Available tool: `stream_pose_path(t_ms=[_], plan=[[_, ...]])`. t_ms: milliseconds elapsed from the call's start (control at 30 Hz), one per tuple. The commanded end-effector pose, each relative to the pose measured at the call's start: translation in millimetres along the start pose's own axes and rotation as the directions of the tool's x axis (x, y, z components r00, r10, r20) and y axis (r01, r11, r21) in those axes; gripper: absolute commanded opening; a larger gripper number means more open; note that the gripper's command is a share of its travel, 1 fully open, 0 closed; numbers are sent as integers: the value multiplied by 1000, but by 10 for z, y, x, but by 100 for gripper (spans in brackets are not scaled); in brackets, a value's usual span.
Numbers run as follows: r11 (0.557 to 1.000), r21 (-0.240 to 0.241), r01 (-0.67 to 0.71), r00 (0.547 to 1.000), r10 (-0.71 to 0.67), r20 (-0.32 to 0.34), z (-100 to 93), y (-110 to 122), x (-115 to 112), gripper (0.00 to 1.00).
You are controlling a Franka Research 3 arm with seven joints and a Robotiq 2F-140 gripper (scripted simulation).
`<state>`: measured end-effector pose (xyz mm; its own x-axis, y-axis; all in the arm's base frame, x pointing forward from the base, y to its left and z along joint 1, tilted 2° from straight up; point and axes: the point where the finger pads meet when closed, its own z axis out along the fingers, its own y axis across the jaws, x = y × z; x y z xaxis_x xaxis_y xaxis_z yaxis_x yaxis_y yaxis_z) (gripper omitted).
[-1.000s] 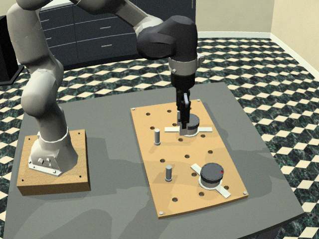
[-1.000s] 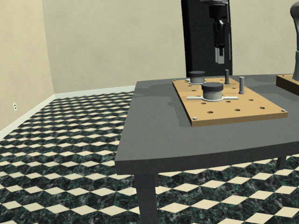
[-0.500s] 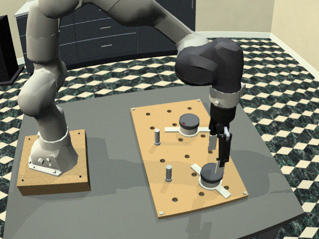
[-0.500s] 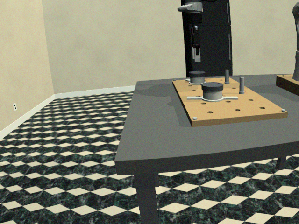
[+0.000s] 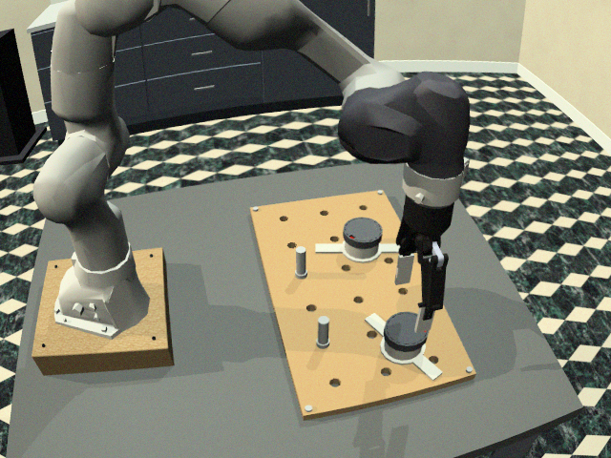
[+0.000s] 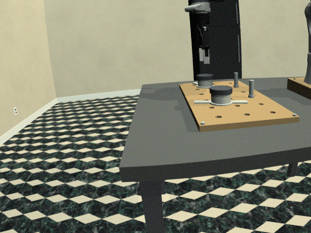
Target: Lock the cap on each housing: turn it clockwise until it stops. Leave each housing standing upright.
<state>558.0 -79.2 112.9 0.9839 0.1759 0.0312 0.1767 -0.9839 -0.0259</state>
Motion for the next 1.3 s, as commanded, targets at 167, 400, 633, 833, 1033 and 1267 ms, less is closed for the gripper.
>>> stream_pose_path(t_ms=[167, 400, 633, 833, 1033, 1267], plan=[[1000, 5, 22, 1000, -22, 2, 0, -10, -1, 78], [1000, 5, 22, 1000, -22, 2, 0, -10, -1, 78], [1000, 5, 22, 1000, -22, 2, 4, -10, -1, 78], [1000, 5, 22, 1000, -22, 2, 14, -10, -1, 78], [1000, 5, 22, 1000, -22, 2, 44, -10, 0, 78], [1000, 5, 22, 1000, -22, 2, 102, -10, 0, 78]])
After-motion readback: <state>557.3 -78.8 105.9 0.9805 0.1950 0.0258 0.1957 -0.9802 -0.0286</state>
